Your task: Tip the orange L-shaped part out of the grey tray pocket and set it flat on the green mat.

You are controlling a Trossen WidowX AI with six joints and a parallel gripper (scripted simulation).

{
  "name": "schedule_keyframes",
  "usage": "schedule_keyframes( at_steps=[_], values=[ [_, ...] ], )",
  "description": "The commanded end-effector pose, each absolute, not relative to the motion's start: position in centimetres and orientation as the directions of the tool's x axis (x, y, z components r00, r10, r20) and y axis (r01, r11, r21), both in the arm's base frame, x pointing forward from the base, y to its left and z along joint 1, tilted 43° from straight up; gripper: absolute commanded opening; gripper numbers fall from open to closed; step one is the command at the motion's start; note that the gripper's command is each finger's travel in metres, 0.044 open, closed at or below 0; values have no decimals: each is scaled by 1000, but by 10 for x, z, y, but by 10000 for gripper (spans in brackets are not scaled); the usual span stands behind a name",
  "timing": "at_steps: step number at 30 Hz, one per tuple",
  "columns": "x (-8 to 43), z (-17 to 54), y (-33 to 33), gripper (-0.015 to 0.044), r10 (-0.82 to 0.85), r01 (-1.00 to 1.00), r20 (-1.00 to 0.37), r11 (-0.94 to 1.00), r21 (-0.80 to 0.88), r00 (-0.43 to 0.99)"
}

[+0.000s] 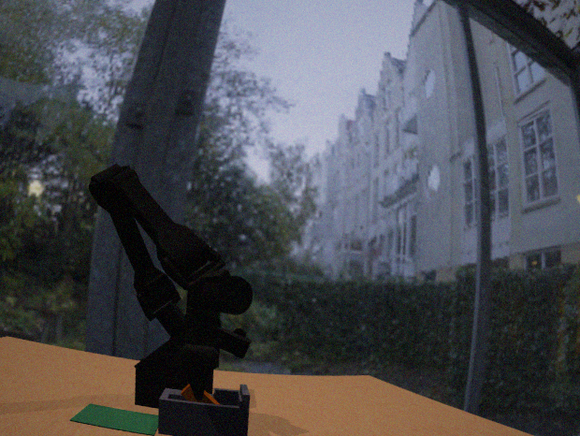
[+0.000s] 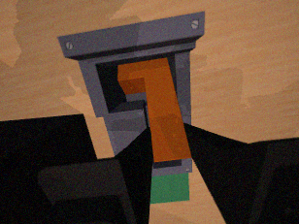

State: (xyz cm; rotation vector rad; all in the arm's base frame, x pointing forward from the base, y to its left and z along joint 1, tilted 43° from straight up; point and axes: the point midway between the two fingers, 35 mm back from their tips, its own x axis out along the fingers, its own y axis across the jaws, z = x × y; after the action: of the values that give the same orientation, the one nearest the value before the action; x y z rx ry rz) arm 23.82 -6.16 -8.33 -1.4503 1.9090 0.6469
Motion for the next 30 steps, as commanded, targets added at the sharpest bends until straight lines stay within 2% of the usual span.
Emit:
schedule_keyframes(
  at_steps=[1, 30],
  values=[
    [239, -83, -61, 0, -645, -963, -743, 268, 0, -179],
    [244, -52, -34, 0, -647, -964, -739, 265, 10, -185]
  ],
)
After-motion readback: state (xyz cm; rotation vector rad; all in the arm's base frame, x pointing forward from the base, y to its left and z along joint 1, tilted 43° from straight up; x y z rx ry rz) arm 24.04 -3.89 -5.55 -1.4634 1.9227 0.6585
